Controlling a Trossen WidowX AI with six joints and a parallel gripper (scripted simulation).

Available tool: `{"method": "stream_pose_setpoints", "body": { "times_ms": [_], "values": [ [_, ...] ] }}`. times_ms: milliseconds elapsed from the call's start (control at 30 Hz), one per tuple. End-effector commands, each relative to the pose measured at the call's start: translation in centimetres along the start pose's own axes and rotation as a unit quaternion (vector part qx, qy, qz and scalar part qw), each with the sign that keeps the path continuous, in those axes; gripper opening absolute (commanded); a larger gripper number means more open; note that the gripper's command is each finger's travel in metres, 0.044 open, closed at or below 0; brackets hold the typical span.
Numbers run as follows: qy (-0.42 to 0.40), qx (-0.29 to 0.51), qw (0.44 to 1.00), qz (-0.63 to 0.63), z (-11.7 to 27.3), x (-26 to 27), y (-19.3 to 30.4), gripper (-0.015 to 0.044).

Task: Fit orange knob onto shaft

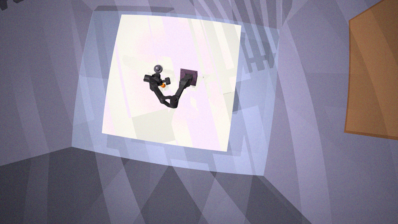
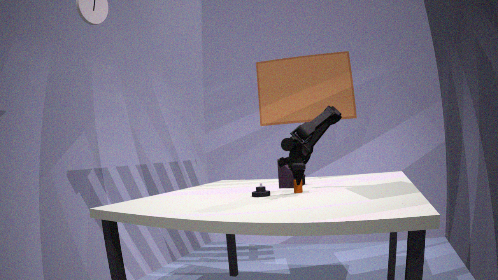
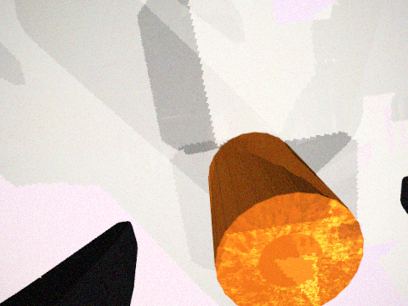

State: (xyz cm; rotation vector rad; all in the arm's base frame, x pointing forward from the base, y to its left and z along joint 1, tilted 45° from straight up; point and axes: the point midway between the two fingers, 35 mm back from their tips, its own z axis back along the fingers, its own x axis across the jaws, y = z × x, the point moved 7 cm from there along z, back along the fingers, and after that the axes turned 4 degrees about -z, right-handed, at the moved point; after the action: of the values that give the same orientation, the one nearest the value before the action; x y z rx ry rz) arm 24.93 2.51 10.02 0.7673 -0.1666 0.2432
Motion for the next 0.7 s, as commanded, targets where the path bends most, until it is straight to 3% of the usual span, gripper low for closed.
{"method": "stream_pose_setpoints", "body": {
  "times_ms": [0,567,667],
  "values": [
    [-0.001,0.003,1.0,-0.001,-0.7,0.0,0.1,0.044],
    [-0.002,0.006,1.0,-0.001,-3.2,-0.2,0.3,0.044],
    [-0.002,0.006,1.0,-0.001,-3.2,-0.2,0.3,0.0361]
  ]
}}
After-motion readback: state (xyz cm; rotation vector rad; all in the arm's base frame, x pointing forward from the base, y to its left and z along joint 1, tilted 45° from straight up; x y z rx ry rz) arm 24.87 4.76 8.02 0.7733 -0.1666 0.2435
